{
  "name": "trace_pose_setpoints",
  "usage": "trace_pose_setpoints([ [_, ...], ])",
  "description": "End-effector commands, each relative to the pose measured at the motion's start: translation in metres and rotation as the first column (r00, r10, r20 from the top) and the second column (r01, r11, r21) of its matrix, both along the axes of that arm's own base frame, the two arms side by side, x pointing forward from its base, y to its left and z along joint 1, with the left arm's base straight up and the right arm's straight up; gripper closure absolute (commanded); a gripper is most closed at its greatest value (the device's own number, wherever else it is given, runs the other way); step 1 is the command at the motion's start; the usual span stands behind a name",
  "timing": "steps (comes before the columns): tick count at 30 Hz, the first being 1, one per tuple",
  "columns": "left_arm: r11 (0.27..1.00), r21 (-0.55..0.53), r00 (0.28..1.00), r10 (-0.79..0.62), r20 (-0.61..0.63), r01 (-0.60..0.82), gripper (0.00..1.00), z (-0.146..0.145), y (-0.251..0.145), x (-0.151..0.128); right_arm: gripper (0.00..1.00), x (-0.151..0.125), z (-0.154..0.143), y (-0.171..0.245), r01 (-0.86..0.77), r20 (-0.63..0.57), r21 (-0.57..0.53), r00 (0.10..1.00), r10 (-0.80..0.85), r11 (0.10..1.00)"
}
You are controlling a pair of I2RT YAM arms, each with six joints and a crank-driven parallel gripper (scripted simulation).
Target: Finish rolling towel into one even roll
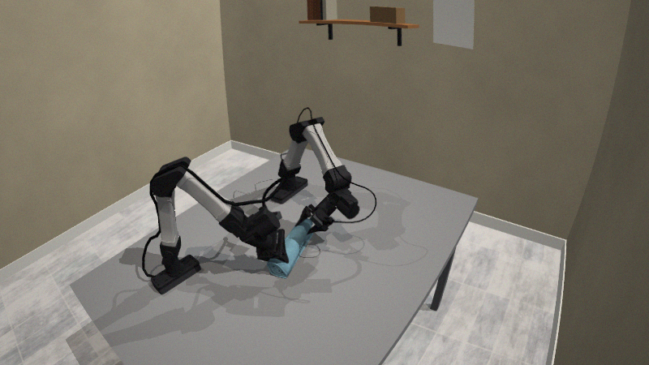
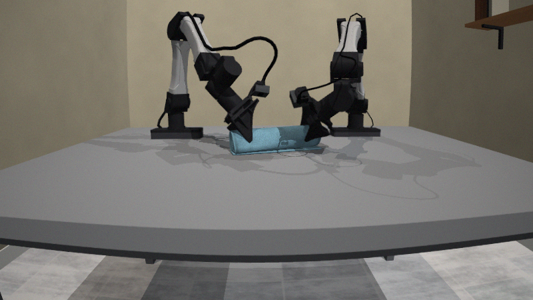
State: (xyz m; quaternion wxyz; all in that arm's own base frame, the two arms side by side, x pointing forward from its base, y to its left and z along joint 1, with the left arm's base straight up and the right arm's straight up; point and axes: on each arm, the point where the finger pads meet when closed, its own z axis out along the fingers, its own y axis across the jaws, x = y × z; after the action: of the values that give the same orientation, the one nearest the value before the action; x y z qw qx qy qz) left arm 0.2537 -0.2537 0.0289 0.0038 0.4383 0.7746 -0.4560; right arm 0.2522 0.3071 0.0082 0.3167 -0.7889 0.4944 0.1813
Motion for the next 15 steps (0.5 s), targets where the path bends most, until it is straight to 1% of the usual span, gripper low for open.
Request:
trace_pose_setpoints([
  [1, 1.000, -0.013, 1.000, -0.007, 0.000, 0.007, 0.49, -0.0022, -0.0025, 0.0016, 0.46, 0.0082, 0.0047, 0.0078, 0.007, 0.017, 0.019, 1.000, -0.007, 1.000],
  [13, 1.000, -0.013, 1.000, -0.007, 0.000, 0.007, 0.49, -0.0022, -0.0025, 0.0016, 0.50, 0.0082, 0.0047, 0.0078, 0.007, 0.017, 0.019, 1.000, -0.007, 1.000],
  [15, 1.000, -0.013, 1.000, -0.007, 0.000, 0.007, 0.44, -0.0016, -0.0025, 0.0016, 0.50, 0.0082, 0.0047, 0.0078, 0.007, 0.017, 0.019, 1.000, -0.007, 1.000],
])
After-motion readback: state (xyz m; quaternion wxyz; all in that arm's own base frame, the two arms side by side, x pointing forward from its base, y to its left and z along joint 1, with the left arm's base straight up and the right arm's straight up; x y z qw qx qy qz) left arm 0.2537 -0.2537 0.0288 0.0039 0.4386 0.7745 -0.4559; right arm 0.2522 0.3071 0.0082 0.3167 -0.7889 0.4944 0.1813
